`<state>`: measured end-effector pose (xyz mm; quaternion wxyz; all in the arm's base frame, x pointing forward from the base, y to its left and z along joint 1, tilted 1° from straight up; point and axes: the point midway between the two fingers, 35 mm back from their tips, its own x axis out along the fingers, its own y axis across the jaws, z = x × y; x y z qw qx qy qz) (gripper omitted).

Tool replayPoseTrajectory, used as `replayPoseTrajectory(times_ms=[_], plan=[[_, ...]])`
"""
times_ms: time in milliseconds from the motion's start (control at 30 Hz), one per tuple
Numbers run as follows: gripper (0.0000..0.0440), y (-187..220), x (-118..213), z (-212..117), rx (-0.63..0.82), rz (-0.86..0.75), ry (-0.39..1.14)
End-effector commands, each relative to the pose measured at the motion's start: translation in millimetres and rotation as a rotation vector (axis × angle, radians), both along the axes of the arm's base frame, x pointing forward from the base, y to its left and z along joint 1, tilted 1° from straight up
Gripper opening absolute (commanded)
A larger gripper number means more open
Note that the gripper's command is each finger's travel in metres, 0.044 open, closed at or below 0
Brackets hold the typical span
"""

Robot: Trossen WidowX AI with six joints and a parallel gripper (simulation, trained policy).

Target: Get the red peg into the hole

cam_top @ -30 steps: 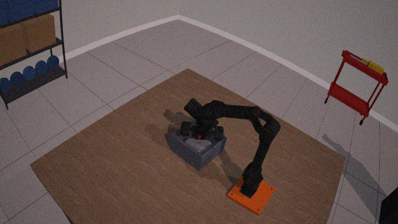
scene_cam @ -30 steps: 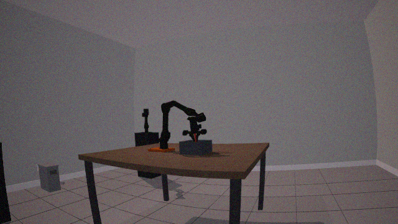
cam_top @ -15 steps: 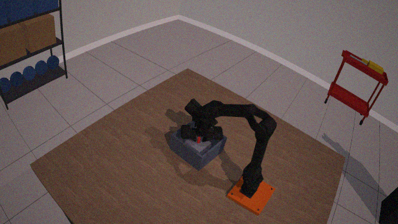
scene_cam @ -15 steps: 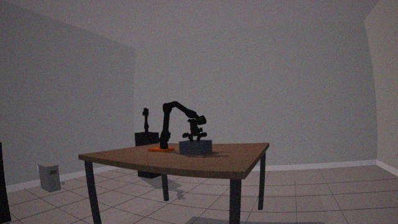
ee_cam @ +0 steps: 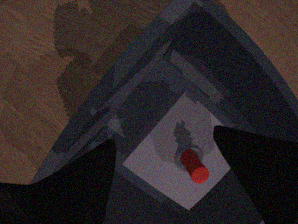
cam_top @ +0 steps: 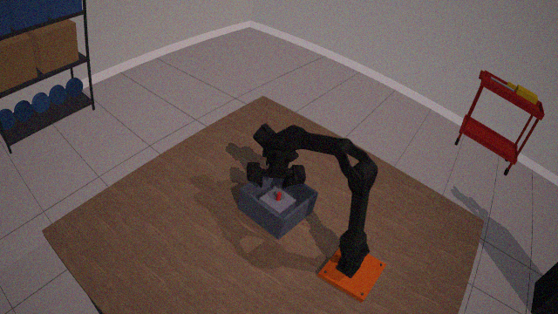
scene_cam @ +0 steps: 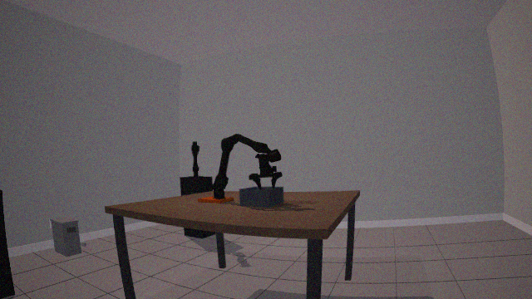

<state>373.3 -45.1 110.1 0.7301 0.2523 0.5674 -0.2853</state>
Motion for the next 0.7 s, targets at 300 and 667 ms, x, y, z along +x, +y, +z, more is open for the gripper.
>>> replayPoseTrajectory(times_ms=[300,667], plan=[[0.0440,17.4,34.5,25.7,0.096,0.037,-0.021],[0.0440,25.7,61.5,45.1,0.129,0.036,-0.059]])
